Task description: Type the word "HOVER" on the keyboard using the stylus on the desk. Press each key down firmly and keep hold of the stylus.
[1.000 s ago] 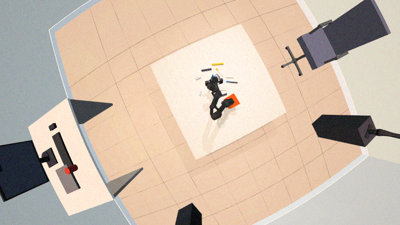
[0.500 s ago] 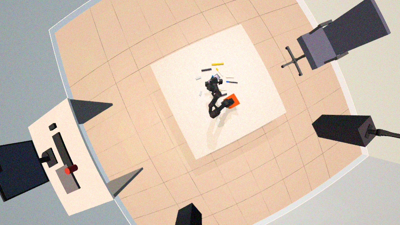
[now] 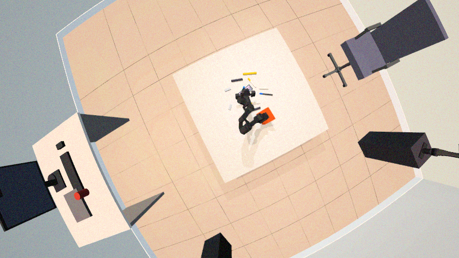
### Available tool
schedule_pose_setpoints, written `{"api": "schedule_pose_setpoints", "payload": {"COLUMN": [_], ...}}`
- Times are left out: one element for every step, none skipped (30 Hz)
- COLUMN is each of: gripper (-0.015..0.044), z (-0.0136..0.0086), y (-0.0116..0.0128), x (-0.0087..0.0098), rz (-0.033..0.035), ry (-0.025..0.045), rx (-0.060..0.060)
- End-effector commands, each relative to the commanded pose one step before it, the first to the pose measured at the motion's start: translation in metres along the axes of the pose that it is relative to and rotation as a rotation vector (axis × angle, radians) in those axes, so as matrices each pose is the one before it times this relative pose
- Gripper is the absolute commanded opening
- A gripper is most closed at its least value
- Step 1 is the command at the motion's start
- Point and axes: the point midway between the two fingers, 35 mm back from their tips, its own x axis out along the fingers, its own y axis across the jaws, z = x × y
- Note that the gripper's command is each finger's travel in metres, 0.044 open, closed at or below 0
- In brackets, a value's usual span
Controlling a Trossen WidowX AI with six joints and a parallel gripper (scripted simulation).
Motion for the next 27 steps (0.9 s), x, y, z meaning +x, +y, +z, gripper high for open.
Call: {"api": "schedule_pose_setpoints", "payload": {"gripper": [0.0081, 0.0081, 0.0081, 0.0081, 0.0081, 0.0081, 0.0081, 0.0081, 0.0081, 0.0081, 0.0081, 0.0081, 0.0081, 0.0081, 0.0081, 0.0081, 0.0081, 0.0081, 0.0081, 0.0081, 0.0081, 0.0081, 0.0081, 0.0081, 0.0081, 0.0081, 0.0081], "z": [-0.00279, -0.00046, -0.00018, -0.0003, -0.0004, -0.00041, -0.00047, -0.00019, -0.0003, -0.0004, -0.00019, -0.0003, -0.0004, -0.00041, -0.00047, -0.00019, 0.0, 0.0, -0.0002, -0.00025, -0.0003, -0.00036, -0.00047, -0.00021, -0.00031, -0.0004, -0.00018], "y": [-0.00223, -0.00001, 0.0, 0.0, -0.00001, -0.00001, -0.00001, 0.0, 0.0, -0.00001, 0.0, 0.0, -0.00001, -0.00001, -0.00001, 0.0, 0.0, 0.0, 0.0, 0.0, 0.0, -0.00001, -0.00001, 0.0, 0.0, -0.00001, 0.0], "x": [0.00157, 0.00025, 0.0001, 0.00016, 0.00022, 0.00023, 0.00026, 0.00011, 0.00017, 0.00022, 0.0001, 0.00016, 0.00022, 0.00023, 0.00026, 0.00011, 0.0, 0.0, 0.00011, 0.00014, 0.00016, 0.0002, 0.00025, 0.00011, 0.00017, 0.00022, 0.0001], "rz": [-0.00792, 0.0, 0.0, 0.0, 0.0, 0.0, 0.0, 0.0, 0.0, 0.0, 0.0, 0.0, 0.0, 0.0, 0.0, 0.0, 0.0, 0.0, 0.0, 0.0, 0.0, 0.0, 0.0, 0.0, 0.0, 0.0, 0.0], "ry": [0.00202, 0.00002, 0.00001, 0.00001, 0.00002, 0.00002, 0.00002, 0.00001, 0.00002, 0.00002, 0.00001, 0.00002, 0.00002, 0.00002, 0.00002, 0.00001, 0.0, 0.0, 0.00001, 0.00001, 0.00001, 0.00002, 0.00002, 0.00001, 0.00002, 0.00002, 0.00001], "rx": [0.0053, 0.0, 0.0, 0.0, 0.0, 0.0, 0.0, 0.0, 0.0, 0.0, 0.0, 0.0, 0.0, 0.0, 0.0, 0.0, 0.0, 0.0, 0.0, 0.0, 0.0, 0.0, 0.0, 0.0, 0.0, 0.0, 0.0]}}
